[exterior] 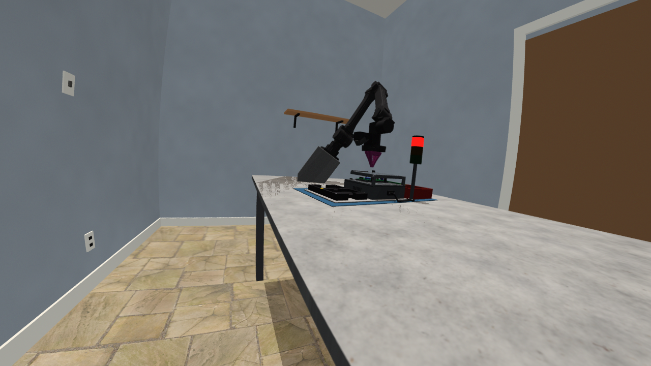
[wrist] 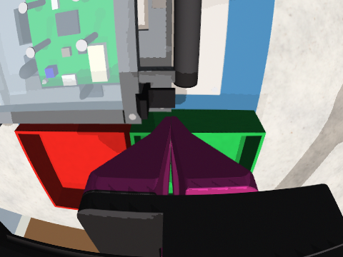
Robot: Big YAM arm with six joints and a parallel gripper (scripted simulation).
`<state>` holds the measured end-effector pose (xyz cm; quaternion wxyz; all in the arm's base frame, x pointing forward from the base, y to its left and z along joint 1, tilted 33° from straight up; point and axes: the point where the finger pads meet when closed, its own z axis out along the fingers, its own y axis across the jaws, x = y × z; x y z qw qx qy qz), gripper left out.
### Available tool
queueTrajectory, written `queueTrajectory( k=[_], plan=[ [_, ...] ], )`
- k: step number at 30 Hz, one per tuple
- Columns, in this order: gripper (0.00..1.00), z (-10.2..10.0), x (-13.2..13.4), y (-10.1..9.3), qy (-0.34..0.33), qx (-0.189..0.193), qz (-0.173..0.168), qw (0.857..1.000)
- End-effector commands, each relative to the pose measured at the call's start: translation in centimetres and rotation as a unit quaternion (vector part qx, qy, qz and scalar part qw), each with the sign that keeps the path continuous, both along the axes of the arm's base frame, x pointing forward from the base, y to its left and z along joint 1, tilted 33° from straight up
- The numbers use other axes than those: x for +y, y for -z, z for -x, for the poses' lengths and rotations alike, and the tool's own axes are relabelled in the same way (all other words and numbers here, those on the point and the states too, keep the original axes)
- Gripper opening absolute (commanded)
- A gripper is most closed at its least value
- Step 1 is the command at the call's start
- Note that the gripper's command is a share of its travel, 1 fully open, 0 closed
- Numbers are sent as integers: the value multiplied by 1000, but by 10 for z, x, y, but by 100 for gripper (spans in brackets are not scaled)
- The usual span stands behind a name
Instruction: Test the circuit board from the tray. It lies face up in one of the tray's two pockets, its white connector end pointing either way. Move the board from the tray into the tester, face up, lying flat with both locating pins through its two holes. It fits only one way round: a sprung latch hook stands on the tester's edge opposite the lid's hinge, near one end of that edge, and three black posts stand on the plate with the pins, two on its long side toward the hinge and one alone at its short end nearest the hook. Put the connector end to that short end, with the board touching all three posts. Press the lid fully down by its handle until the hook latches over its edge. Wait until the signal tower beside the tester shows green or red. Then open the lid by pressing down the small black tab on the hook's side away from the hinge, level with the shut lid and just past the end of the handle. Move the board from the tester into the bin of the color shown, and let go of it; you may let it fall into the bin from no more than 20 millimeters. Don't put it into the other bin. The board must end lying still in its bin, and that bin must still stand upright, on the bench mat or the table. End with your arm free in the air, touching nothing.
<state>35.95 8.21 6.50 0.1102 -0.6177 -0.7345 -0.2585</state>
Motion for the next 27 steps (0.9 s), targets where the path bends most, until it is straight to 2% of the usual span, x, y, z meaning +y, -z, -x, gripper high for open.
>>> queueTrajectory(
  k=[1, 3, 4, 6, 10, 13, 17, 27],
  plan=[
    [0, -6, 5, 3, 1, -3, 1, 1000],
    [0, -6, 5, 3, 1, -3, 1, 1000],
    [0, -14, 0, 0, 9, -10, 1, 1000],
    [0, -4, 8, 11, 1, 1, 1, 1000],
    [0, -12, 12, 13, 1, -7, 1, 1000],
    [0, -10, 8, 19, 8, -2, 1, 1000],
    [0, -17, 10, 8, 7, -20, 0, 1000],
    [0, -15, 10, 9, 5, -16, 1, 1000]
  ],
)
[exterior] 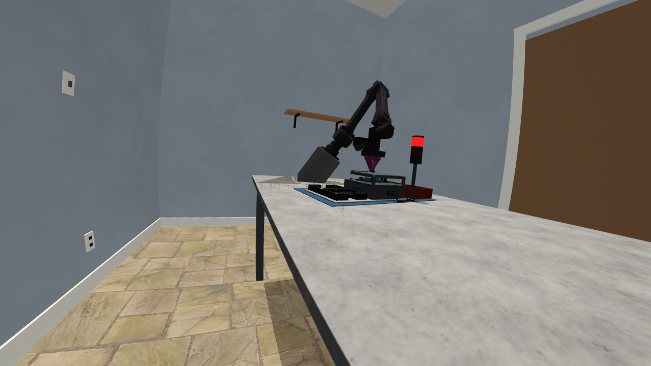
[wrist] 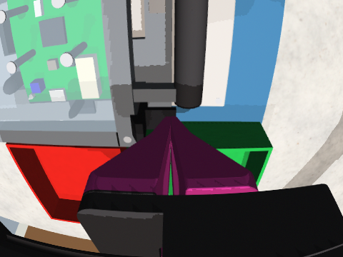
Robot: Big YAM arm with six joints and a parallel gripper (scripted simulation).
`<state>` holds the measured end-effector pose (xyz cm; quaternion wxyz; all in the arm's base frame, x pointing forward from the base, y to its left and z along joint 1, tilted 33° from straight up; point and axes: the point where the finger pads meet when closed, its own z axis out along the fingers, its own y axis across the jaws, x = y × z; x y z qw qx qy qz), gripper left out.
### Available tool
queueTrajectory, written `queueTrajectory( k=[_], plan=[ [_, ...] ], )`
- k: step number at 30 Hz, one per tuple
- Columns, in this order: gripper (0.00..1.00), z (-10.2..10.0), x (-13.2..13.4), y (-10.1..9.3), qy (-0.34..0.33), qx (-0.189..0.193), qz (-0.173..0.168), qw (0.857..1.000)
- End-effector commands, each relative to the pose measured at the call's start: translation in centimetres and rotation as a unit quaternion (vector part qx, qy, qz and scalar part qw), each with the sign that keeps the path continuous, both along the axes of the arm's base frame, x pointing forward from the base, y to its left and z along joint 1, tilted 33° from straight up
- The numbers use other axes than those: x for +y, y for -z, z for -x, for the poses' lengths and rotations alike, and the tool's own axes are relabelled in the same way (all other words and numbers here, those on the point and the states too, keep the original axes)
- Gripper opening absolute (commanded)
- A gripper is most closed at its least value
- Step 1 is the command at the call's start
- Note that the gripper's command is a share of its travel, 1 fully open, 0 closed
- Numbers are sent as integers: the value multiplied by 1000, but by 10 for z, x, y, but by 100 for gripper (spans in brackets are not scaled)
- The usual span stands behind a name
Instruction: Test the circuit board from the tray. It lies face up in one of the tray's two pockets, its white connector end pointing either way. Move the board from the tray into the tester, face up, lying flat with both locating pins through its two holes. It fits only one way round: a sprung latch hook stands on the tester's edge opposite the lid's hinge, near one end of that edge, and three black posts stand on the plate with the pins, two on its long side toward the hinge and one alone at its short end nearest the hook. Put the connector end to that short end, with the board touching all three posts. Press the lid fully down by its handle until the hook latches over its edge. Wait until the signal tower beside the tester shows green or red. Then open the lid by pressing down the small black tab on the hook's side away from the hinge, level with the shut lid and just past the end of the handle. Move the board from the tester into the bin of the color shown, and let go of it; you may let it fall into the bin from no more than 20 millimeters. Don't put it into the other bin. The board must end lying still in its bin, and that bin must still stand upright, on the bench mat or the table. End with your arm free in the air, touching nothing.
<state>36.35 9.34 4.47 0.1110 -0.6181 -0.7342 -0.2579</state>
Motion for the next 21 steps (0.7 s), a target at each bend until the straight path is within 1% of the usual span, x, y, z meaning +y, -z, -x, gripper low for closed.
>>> queueTrajectory(
  k=[1, 10, 14, 21],
  plan=[
    [0, -11, -2, -12, 5, -17, 1, 1000],
    [0, -11, -2, -11, 5, -17, 1, 1000],
    [0, -9, 2, -5, 2, -12, 1, 1000],
    [0, -8, 0, -4, 4, -9, 1, 1000]
  ],
)
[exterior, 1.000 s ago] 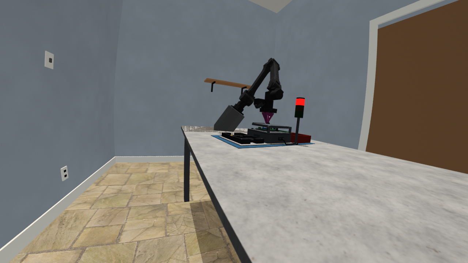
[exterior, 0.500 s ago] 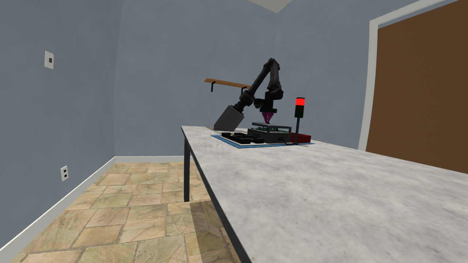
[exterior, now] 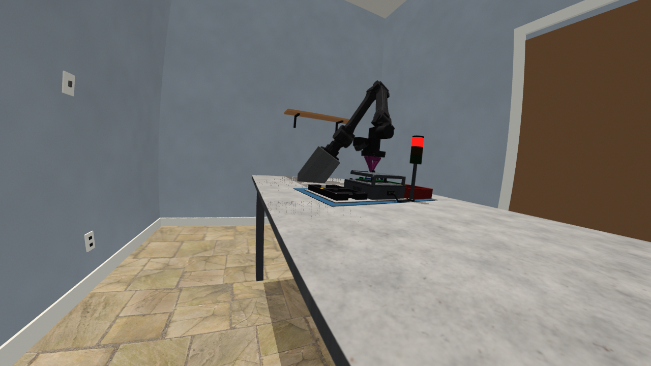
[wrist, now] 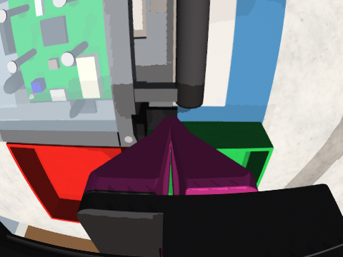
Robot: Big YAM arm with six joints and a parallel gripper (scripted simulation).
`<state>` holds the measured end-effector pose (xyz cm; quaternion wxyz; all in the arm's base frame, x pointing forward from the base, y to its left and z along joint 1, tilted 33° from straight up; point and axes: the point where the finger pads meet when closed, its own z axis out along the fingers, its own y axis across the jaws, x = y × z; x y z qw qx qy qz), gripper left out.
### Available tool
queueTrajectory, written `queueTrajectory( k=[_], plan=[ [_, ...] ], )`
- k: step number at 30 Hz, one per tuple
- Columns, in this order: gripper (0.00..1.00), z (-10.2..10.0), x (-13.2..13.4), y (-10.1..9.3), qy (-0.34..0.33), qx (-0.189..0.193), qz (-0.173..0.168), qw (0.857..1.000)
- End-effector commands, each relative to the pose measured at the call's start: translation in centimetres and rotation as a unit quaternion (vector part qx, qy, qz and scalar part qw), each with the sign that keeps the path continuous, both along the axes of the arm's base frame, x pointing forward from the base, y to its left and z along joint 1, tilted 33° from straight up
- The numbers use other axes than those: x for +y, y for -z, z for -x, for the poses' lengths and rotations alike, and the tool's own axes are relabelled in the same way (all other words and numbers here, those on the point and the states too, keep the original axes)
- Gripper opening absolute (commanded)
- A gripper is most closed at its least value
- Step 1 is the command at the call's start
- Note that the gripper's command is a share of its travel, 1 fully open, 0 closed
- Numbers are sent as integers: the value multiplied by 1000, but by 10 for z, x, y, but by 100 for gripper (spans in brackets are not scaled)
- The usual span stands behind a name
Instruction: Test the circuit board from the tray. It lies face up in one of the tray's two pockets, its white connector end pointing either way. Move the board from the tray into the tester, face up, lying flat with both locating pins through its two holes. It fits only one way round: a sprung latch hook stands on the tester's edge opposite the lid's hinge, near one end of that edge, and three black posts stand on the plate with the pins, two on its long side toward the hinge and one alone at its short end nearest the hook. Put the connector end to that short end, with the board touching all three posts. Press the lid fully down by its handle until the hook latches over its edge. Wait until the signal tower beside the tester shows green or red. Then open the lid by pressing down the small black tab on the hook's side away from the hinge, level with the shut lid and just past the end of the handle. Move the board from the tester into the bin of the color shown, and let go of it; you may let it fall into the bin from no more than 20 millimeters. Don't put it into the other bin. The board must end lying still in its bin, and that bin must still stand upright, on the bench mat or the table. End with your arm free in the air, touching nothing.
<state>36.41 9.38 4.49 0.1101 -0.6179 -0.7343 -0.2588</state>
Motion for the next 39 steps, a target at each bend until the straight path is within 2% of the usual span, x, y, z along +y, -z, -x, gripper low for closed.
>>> queueTrajectory(
  k=[1, 6, 7, 12, 29, 39],
  plan=[
    [0, -7, 1, -2, 3, -7, 1, 1000],
    [0, -5, 2, 1, 2, -4, 1, 1000],
    [0, -6, -3, -6, 7, -11, 1, 1000],
    [0, -9, -3, -9, 8, -14, 1, 1000],
    [0, -5, 4, 3, 2, -3, 1, 1000],
    [0, -7, 2, 0, 5, -7, 1, 1000]
  ],
)
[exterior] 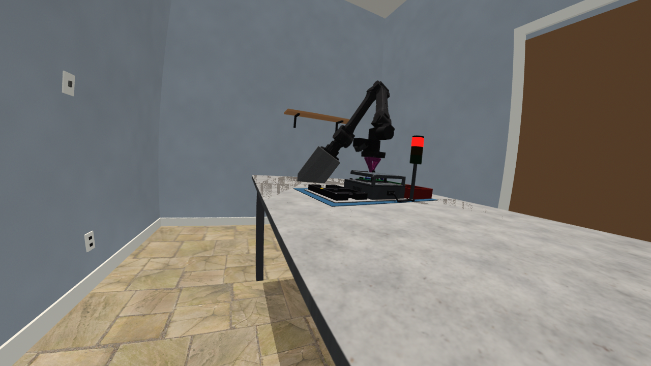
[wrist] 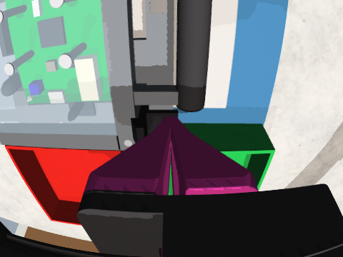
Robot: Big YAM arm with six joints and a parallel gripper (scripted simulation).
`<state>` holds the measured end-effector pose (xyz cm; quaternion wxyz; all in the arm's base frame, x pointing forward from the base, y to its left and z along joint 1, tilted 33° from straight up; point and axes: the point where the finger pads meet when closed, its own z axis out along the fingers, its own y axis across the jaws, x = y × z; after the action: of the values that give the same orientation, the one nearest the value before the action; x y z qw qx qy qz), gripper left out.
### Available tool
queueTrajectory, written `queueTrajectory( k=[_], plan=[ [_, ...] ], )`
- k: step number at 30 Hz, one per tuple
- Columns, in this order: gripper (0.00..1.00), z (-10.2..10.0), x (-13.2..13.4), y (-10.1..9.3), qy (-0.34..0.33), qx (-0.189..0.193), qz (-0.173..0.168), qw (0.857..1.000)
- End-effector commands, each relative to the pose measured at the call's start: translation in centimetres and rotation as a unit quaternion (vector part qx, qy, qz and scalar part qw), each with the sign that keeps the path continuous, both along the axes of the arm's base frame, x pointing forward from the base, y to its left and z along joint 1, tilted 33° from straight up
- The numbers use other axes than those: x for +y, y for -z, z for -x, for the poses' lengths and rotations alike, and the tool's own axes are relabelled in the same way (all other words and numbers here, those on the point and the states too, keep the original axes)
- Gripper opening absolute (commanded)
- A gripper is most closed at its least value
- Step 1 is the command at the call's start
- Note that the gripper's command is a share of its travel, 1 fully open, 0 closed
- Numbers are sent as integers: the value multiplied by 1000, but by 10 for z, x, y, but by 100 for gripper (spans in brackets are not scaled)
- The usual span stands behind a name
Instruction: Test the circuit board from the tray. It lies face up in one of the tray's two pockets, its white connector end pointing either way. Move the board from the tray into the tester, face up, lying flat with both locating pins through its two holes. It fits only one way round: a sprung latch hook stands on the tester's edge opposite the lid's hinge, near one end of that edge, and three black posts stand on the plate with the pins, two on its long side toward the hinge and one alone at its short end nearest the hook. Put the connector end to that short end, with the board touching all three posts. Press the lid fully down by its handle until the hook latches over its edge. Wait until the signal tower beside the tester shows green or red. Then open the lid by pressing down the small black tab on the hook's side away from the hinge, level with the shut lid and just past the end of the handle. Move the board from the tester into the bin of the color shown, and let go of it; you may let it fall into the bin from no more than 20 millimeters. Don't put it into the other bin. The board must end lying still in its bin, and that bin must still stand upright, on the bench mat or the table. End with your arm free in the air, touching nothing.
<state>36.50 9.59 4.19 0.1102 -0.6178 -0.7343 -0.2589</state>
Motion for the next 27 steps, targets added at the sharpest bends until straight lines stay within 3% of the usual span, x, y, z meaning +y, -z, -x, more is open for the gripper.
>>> queueTrajectory(
  k=[1, 27],
  plan=[
    [0, -6, 0, -3, 5, -7, 1, 1000],
    [0, -2, 5, 6, 0, 0, 1, 1000]
  ],
)
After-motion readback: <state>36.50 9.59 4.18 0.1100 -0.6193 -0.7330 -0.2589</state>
